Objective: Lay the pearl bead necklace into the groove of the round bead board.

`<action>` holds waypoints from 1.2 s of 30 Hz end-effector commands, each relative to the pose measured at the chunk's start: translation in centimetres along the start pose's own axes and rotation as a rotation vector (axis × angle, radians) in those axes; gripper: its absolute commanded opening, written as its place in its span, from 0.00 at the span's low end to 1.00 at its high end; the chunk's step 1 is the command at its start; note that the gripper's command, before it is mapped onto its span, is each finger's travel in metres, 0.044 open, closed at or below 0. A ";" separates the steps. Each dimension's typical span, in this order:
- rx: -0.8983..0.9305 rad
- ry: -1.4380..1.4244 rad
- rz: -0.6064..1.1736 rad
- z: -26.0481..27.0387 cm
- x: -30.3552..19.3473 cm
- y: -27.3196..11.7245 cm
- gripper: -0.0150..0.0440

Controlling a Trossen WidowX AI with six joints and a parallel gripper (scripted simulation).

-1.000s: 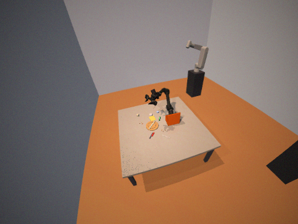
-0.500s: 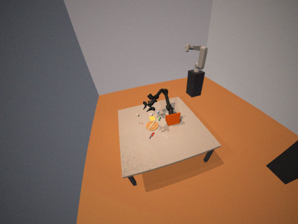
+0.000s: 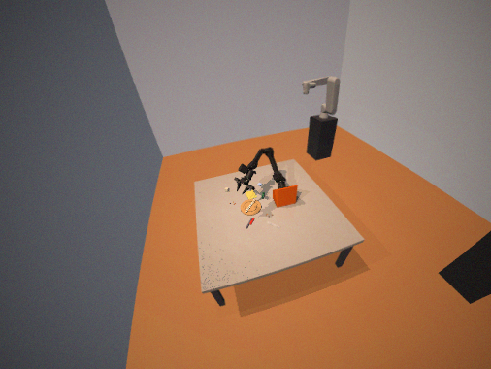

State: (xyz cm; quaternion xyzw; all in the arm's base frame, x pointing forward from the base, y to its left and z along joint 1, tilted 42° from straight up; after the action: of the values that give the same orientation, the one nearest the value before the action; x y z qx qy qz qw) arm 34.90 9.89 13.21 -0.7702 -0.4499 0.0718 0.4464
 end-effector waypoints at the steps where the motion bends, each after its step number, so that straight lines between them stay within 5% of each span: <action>1: 0.001 0.016 0.128 -0.1 -1.9 2.0 0.68; 28: 0.072 0.000 0.844 0.5 -15.2 9.2 0.68; 36: 0.075 -0.003 0.862 0.6 -15.8 9.6 0.68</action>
State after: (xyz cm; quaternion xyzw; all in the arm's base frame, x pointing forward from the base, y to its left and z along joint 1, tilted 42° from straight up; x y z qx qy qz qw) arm 31.50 -3.20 1.52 -0.8697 -0.0920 0.2654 0.4059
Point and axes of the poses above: the point midway between the two fingers, 35 mm back from their tips, its own y axis out along the fingers, its own z axis across the jaws, x = y × z, the point moved 8 cm from there along -y, back along the fingers, and after that the axes turned 9 degrees about y, right-handed, at the moved point
